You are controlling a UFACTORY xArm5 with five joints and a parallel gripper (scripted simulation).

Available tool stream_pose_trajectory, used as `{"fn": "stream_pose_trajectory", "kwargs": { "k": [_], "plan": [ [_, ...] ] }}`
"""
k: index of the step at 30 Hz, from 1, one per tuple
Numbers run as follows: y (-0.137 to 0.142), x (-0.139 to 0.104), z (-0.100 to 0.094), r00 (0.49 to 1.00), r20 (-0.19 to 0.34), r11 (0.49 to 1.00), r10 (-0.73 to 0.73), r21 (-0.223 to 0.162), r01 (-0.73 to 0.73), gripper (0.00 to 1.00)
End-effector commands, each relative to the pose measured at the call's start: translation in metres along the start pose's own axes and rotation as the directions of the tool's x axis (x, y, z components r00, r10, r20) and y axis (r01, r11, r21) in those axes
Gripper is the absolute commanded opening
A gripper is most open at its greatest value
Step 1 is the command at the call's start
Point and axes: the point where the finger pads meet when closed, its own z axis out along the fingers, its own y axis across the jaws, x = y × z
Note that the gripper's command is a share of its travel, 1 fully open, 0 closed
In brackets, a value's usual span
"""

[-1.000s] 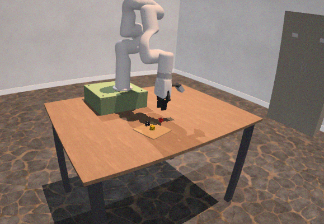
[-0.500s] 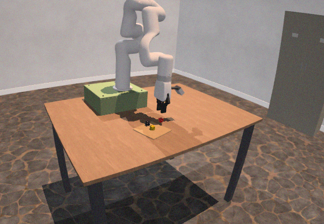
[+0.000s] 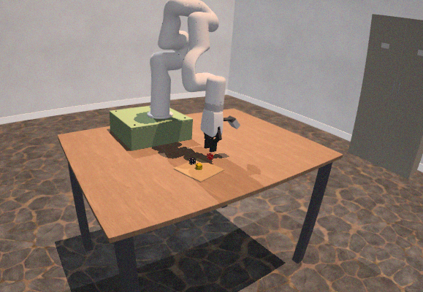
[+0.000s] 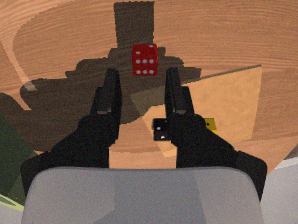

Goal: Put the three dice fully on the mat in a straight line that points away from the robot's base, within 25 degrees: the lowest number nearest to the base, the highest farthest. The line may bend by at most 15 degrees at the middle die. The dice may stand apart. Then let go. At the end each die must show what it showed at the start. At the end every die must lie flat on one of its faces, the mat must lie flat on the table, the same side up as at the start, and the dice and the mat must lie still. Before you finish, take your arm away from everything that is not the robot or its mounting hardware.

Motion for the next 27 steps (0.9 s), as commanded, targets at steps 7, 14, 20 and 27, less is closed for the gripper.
{"fn": "stream_pose_trajectory", "kwargs": {
  "k": [7, 14, 20, 27],
  "plan": [
    [0.0012, 0.0004, 0.0098, 1.0, -0.001, 1.0, 0.0, -0.003, 0.0, 0.36],
    [0.0012, 0.0004, 0.0121, 1.0, -0.001, 1.0, 0.0, -0.003, 0.0, 0.36],
    [0.0012, 0.0004, 0.0128, 1.0, -0.001, 1.0, 0.0, -0.003, 0.0, 0.36],
    [0.0012, 0.0004, 0.0128, 1.0, -0.001, 1.0, 0.0, -0.003, 0.0, 0.36]
  ]
}}
